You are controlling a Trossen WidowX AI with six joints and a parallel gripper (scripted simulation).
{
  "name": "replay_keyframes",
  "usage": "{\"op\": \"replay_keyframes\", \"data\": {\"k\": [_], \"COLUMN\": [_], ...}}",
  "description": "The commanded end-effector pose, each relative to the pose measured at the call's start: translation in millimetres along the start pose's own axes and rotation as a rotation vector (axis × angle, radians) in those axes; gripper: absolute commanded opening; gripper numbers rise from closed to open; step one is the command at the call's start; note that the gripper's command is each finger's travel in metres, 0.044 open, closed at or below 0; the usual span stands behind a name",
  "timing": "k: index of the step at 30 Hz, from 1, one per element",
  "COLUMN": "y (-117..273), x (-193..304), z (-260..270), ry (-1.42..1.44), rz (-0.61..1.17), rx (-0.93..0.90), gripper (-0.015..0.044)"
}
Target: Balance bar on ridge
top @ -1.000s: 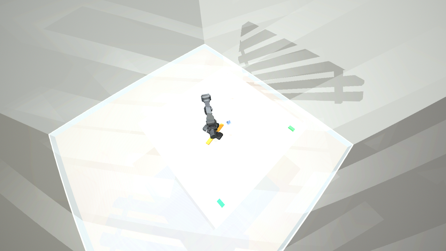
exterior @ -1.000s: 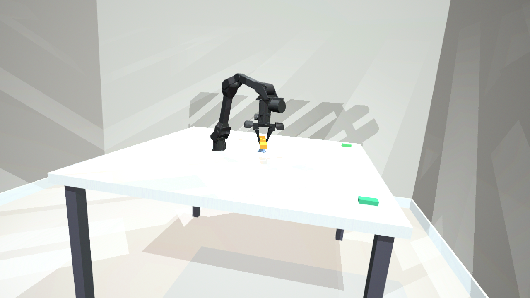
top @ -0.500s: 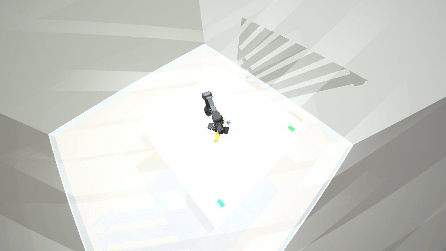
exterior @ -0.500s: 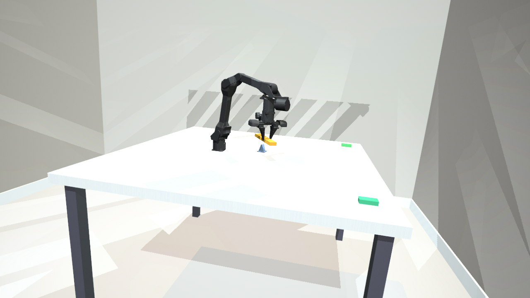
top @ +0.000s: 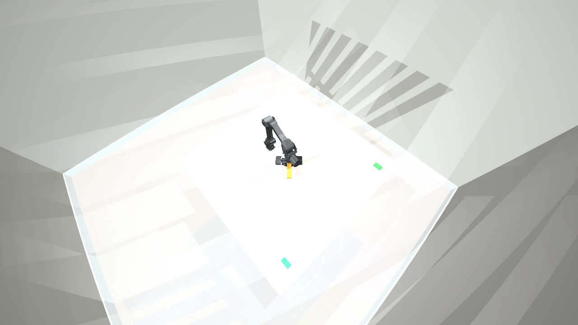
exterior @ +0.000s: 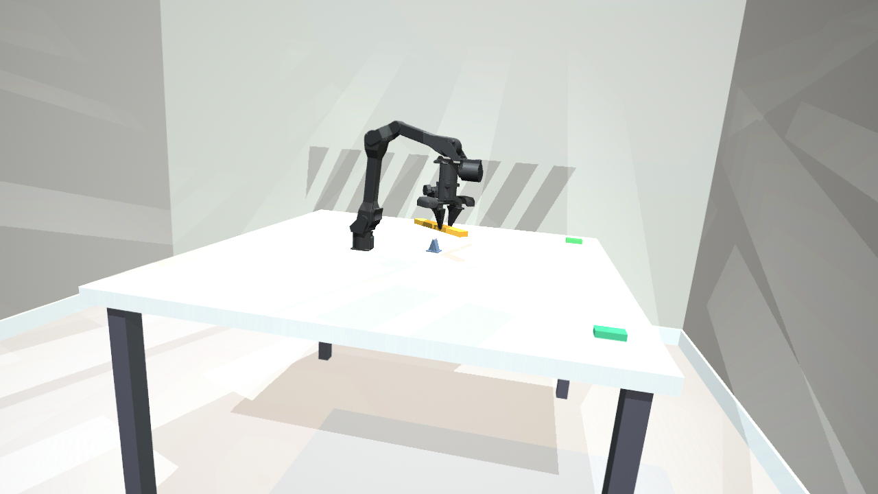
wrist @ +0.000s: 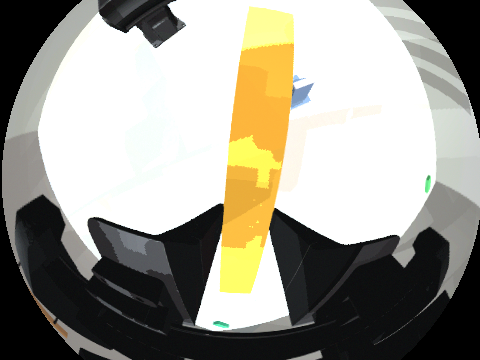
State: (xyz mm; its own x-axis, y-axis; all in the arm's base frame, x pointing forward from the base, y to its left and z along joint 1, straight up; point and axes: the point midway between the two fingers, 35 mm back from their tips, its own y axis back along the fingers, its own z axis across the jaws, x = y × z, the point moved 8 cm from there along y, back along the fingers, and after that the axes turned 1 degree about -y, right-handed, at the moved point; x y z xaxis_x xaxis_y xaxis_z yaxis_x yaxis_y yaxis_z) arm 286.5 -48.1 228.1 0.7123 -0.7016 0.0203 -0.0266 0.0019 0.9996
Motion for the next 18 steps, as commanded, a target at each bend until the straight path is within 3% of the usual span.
{"op": "replay_keyframes", "data": {"k": [1, 18], "y": [-1.5, -2.7], "x": [-11.7, -66.6], "z": [-7.8, -44.7], "ry": [0.078, 0.414], "rz": [-0.003, -0.007], "rx": [-0.004, 0.001], "gripper": [0.0000, 0.0000]}}
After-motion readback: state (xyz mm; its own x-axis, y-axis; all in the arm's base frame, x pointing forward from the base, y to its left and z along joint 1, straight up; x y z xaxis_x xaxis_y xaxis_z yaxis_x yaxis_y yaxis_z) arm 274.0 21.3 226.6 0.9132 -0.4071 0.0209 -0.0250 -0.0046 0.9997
